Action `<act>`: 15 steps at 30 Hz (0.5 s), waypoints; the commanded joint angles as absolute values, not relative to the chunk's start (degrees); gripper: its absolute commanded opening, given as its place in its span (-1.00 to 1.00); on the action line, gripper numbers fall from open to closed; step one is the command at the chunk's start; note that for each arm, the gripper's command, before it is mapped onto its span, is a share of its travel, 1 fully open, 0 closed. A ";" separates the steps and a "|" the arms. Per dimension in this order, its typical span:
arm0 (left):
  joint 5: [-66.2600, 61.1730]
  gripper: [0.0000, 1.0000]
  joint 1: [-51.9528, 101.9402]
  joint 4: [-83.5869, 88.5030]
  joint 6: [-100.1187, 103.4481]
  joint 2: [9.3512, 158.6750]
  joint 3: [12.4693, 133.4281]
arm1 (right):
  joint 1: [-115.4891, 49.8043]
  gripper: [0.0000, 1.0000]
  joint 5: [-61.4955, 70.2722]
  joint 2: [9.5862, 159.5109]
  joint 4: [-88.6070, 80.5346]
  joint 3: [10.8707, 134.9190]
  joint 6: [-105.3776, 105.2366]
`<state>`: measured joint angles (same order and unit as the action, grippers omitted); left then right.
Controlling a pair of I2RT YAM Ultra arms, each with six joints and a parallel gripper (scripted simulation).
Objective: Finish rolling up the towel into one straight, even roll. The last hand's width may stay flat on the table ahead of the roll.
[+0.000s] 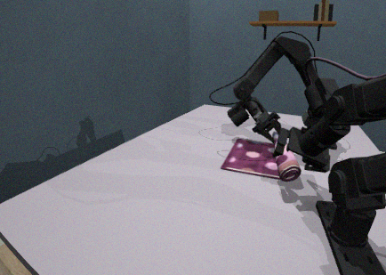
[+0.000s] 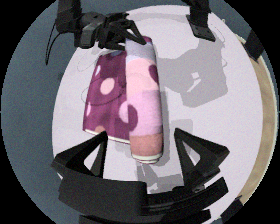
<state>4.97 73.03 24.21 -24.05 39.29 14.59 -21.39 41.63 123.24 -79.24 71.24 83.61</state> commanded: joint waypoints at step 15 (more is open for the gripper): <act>5.91 0.70 74.37 7.81 -23.30 48.29 9.69 | -20.77 -0.42 41.47 124.13 -78.95 71.86 84.12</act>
